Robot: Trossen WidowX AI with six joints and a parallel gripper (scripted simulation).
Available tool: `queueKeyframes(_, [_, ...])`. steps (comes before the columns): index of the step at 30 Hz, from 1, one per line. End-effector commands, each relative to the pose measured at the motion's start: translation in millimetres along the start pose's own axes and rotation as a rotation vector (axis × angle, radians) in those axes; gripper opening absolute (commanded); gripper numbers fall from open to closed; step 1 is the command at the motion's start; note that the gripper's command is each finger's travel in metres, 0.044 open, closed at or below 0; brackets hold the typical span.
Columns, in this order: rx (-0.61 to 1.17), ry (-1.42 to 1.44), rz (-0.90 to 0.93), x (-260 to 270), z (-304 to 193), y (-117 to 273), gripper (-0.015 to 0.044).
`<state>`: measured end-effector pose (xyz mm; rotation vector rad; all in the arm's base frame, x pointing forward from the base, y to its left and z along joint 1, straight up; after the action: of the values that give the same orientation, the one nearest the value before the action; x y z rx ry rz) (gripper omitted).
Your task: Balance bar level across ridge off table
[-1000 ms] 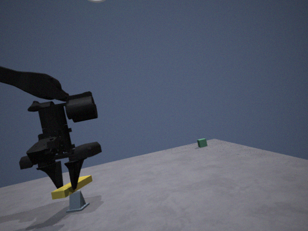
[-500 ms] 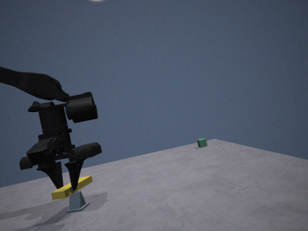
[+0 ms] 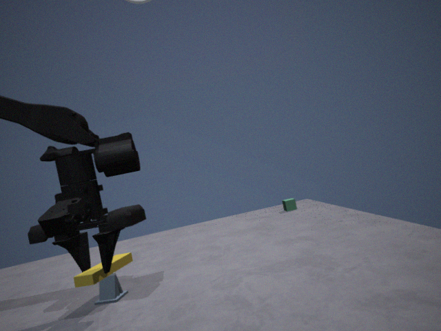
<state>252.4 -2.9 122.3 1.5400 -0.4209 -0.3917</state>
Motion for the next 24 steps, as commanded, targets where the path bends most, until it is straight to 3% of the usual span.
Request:
queueKeyframes(1, [-0.002, -0.003, 0.003, 0.3, 0.2, -0.5, 0.0])
queueKeyframes(24, [-0.002, -0.003, 0.003, 0.2, 0.2, -2.5, 0.0])
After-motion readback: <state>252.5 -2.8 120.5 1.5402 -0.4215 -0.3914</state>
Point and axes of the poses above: the point midway between the two fingers, 35 mm back from their tips, its own y axis back along the fingers, its own x axis across the jaws, z = x × y, the point moved 3 cm from there along y, back along the fingers, and after that the axes turned 10 degrees about -y, right-handed, at the moved point
